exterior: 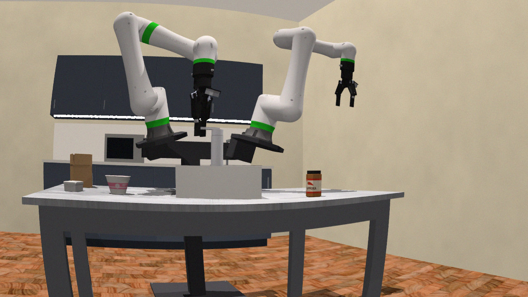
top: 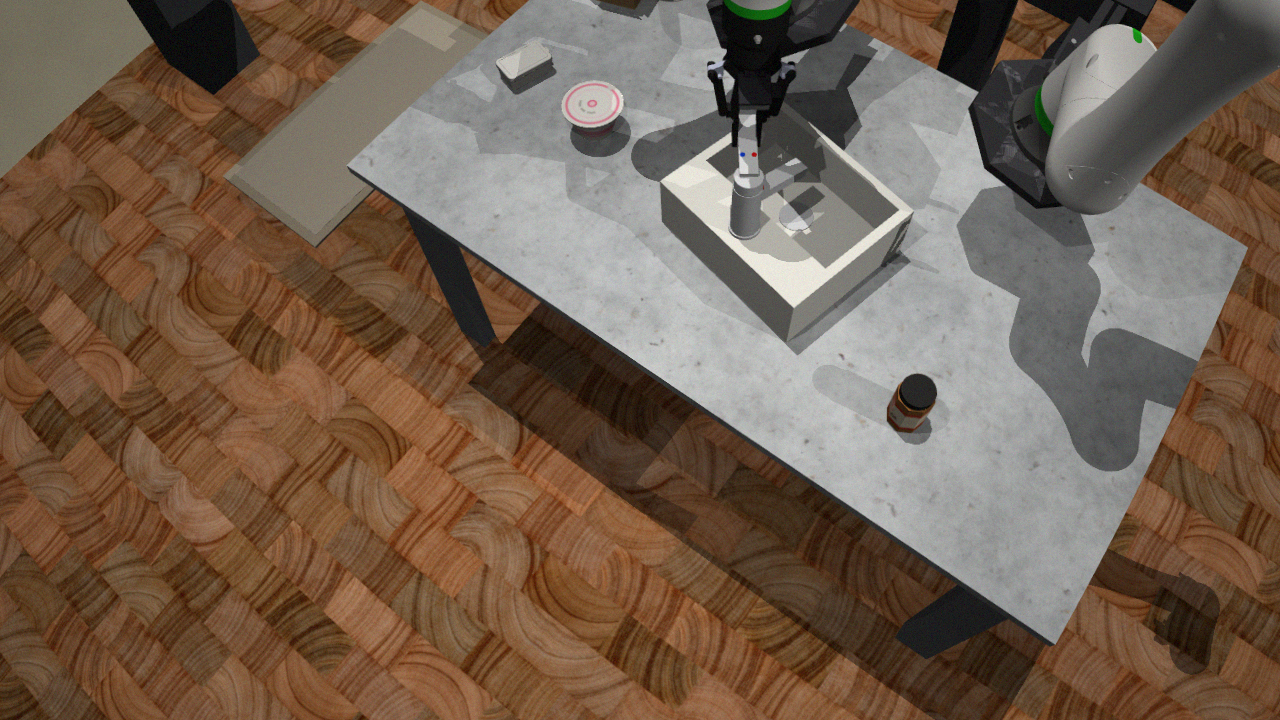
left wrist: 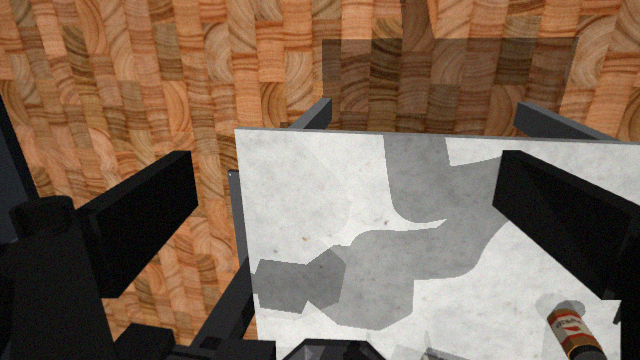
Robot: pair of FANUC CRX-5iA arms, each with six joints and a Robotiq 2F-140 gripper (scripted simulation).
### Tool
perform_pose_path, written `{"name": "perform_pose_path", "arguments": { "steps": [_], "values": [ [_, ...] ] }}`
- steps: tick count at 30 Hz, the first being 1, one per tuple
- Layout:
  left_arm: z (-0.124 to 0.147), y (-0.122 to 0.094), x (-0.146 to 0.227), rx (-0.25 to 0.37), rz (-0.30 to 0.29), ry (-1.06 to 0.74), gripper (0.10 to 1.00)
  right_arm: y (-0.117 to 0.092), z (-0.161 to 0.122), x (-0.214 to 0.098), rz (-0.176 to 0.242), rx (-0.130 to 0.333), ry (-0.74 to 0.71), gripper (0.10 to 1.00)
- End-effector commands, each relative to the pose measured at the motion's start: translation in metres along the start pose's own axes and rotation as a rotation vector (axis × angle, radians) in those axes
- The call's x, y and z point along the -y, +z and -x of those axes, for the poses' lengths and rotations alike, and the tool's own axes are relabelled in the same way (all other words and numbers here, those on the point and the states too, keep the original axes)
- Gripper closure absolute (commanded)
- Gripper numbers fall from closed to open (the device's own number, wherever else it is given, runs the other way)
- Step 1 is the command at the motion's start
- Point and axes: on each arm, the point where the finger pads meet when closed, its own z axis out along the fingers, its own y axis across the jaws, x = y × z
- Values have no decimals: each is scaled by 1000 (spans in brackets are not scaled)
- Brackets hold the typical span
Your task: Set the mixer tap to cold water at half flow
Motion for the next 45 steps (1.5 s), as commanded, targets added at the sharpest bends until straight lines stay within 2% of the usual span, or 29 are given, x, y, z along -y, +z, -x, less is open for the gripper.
{"name": "perform_pose_path", "arguments": {
  "steps": [1,32,33,45],
  "values": [
    [0,-1,0,-2,0,0,98,-1,-1,-1,-4,1,-13,999],
    [0,-1,0,-2,0,0,98,-1,-1,-1,-4,1,-13,999],
    [0,-1,0,-2,0,0,98,-1,-1,-1,-4,1,-13,643],
    [0,-1,0,-2,0,0,98,-1,-1,-1,-4,1,-13,643]
  ]
}}
